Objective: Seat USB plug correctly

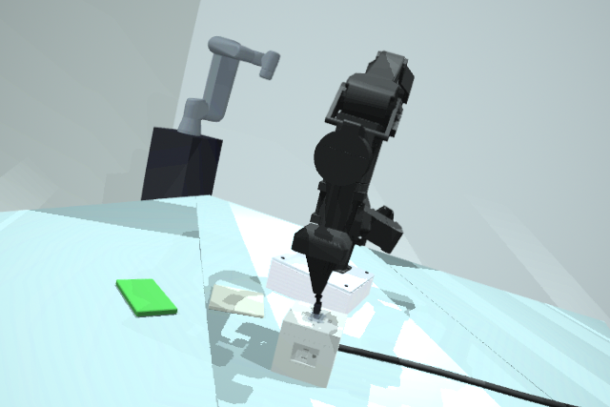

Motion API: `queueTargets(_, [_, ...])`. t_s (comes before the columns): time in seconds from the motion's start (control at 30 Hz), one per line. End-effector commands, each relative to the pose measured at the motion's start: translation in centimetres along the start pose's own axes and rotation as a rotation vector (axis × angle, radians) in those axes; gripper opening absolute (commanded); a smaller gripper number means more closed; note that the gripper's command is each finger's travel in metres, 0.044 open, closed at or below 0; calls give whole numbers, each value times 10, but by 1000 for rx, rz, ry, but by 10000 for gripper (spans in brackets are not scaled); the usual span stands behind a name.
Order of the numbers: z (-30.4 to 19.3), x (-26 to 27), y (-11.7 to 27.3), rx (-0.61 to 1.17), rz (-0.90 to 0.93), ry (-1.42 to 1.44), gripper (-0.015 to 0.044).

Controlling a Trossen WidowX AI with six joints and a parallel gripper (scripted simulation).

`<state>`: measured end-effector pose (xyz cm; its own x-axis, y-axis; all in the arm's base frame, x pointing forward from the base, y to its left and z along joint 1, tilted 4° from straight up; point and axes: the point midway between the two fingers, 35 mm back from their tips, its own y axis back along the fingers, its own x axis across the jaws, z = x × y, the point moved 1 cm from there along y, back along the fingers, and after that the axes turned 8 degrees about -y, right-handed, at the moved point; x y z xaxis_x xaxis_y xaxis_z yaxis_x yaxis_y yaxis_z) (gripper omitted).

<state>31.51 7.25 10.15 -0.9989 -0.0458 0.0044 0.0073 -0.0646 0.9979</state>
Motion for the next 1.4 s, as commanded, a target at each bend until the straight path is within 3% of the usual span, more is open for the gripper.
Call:
queueTargets(0.0, [0,0,4,0,-3,1,0])
queueTargets(1.37, [0,0,27,0,-1,-14,0])
